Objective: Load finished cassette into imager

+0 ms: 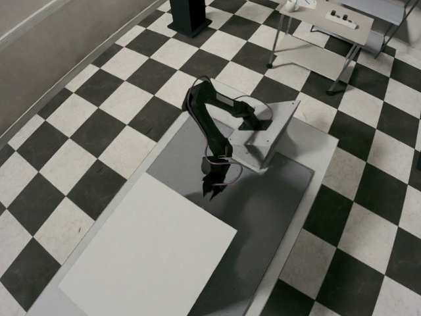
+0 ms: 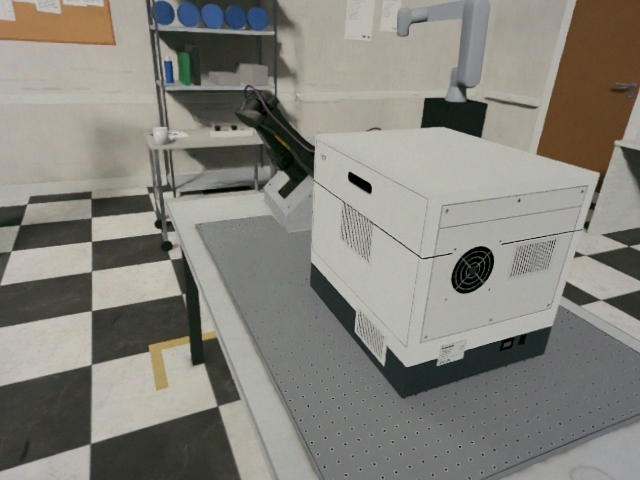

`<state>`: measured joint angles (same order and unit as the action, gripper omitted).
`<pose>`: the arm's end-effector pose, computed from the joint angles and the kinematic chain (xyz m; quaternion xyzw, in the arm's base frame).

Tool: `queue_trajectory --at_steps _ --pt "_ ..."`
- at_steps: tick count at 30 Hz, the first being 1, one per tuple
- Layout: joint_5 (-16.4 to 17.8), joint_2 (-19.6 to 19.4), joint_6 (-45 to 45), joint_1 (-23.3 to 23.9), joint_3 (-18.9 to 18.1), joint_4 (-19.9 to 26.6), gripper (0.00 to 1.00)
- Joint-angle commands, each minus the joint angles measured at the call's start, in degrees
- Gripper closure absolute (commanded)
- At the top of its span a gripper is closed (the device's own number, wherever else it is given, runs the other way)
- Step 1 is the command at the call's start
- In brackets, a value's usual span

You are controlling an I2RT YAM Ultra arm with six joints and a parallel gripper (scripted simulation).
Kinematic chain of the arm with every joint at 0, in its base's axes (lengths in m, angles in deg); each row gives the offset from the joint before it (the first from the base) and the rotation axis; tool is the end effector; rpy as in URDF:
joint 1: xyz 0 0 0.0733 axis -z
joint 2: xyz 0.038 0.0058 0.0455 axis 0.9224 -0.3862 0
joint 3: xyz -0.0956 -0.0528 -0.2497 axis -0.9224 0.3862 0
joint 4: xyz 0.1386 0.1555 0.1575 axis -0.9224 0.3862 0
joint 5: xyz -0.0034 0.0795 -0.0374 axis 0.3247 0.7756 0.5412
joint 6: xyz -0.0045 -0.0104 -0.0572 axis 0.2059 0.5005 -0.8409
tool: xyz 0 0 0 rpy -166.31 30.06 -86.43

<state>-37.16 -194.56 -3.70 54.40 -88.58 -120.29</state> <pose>0.3357 0.0519 0.0353 -0.1718 0.8617 -0.3327 0.3424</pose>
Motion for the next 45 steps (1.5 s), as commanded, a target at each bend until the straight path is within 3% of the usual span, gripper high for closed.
queue_trajectory --at_steps 1,13,22,26,27,29,30,39,42,45 --pt "-0.3 1.7 0.7 -1.5 -0.3 0.8 0.65" --pt "-0.3 1.7 0.7 -1.5 -0.3 0.8 0.65" --pt "-8.7 8.4 14.8 -6.3 -4.2 28.9 0.65" --pt "-10.2 7.8 22.3 -7.9 -7.1 42.7 0.65" --pt "-10.3 7.9 24.2 -8.3 -7.9 46.0 0.65" --pt "-10.3 7.9 24.2 -8.3 -7.9 46.0 0.65" --pt "-8.9 7.3 28.5 -8.6 -10.6 53.4 0.65" --pt "-4.8 4.0 45.7 -10.2 -20.9 83.3 0.65" --pt "-3.6 3.1 49.7 -10.9 -21.8 88.0 0.65" --pt "-3.0 3.2 51.8 -11.5 -21.2 89.7 0.65"
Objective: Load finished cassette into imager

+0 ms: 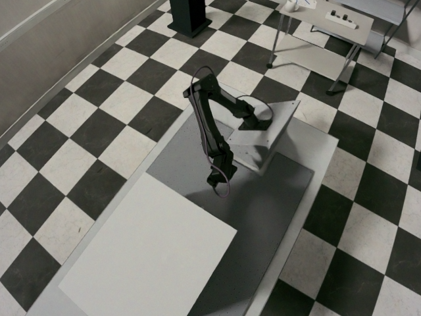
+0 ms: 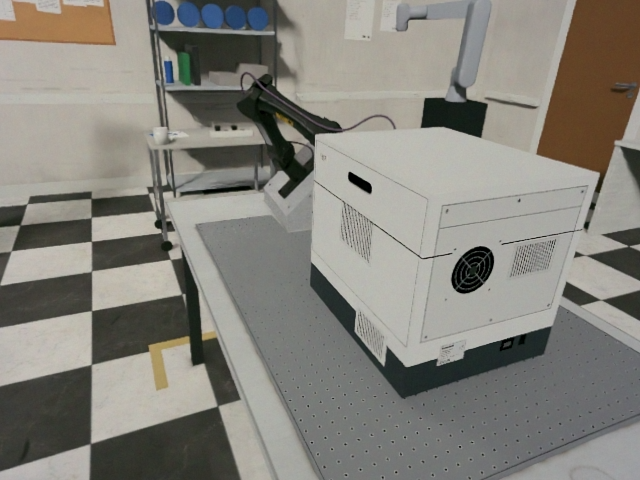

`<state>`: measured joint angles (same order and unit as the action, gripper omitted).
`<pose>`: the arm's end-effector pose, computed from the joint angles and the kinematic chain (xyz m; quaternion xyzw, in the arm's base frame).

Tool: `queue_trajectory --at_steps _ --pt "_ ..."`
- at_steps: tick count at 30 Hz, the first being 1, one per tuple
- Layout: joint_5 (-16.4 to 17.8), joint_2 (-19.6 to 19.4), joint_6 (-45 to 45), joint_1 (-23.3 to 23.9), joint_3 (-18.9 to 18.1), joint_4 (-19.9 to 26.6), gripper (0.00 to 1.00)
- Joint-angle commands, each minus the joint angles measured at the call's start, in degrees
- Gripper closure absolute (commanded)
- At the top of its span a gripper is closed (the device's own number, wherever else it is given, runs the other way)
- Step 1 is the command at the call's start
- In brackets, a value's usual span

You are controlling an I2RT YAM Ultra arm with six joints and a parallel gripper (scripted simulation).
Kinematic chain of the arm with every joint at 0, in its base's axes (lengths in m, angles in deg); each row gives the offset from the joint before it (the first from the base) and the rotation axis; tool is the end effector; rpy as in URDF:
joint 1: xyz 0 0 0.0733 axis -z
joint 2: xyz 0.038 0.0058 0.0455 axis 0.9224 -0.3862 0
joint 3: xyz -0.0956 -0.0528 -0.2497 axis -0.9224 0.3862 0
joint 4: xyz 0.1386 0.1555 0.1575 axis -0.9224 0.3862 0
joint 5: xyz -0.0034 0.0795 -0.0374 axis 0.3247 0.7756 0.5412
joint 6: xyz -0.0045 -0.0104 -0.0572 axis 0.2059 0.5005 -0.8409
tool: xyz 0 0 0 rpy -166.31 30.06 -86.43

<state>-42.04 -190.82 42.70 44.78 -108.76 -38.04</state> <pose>0.3006 0.0953 0.0750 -0.0540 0.9286 -0.3644 0.0439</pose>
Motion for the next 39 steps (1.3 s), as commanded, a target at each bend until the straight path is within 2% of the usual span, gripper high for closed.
queue_trajectory --at_steps 1,2,3,6,8,39 --pt "1.9 -0.6 5.4 -1.9 -1.0 7.5 0.65" --pt "2.5 -0.9 6.9 -2.3 0.1 9.0 0.65" --pt "2.7 0.5 7.4 -2.5 1.8 9.1 0.65" --pt "3.0 0.6 7.9 -2.7 1.8 9.4 0.65" --pt "3.2 0.7 8.0 -2.9 -0.4 9.5 0.65" --pt "3.1 0.6 8.2 -2.9 -0.6 9.7 0.65"
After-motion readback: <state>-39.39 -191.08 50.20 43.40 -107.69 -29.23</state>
